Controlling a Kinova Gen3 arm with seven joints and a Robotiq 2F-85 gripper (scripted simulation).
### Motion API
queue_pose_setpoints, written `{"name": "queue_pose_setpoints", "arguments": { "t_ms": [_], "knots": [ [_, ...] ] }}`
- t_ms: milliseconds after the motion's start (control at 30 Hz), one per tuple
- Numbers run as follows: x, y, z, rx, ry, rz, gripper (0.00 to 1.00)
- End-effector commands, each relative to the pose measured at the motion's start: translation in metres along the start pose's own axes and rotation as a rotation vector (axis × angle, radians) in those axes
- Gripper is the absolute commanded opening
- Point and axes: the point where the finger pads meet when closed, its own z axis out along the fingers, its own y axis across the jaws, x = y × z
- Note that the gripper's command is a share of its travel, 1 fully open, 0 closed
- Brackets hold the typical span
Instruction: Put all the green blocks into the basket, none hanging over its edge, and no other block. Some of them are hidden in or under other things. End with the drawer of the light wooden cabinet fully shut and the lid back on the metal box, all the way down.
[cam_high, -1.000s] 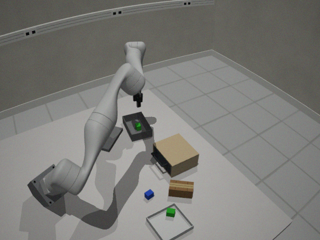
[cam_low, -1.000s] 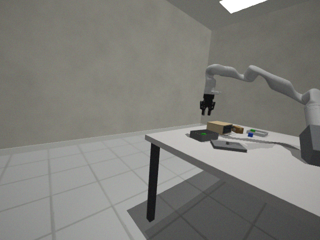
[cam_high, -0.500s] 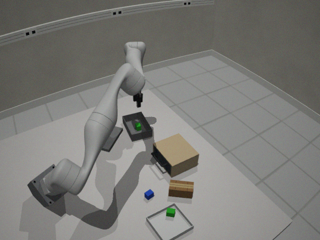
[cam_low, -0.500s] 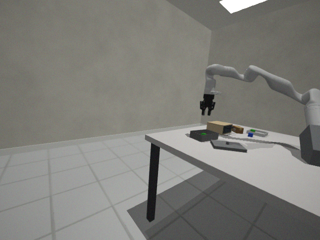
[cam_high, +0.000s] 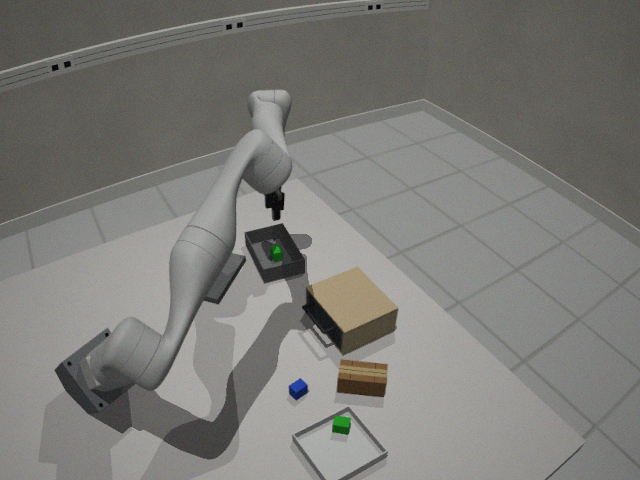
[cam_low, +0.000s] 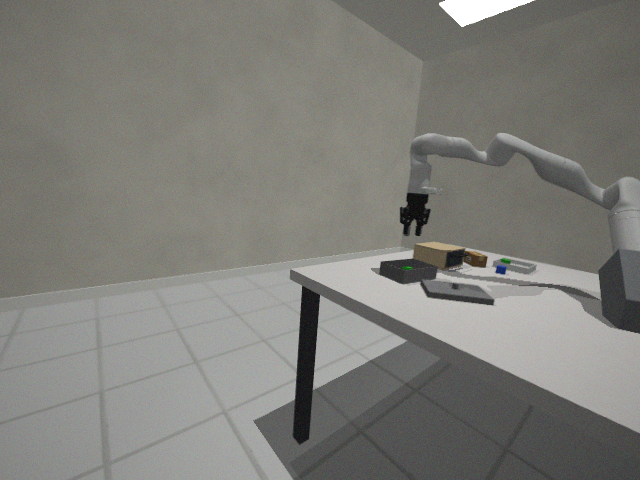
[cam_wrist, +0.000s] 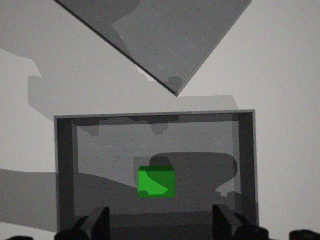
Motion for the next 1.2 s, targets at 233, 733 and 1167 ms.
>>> {"name": "queue_pose_setpoints", "arguments": {
  "t_ms": [233,733,1167],
  "knots": [
    [-0.001,-0.001,0.036,0.005,-0.001,0.005,0.65],
    [-0.001,-0.001,0.084,0.005,-0.001,0.005,0.65],
    [-0.002,0.0,0.105,0.004,-0.002,0.006,0.65]
  ]
}}
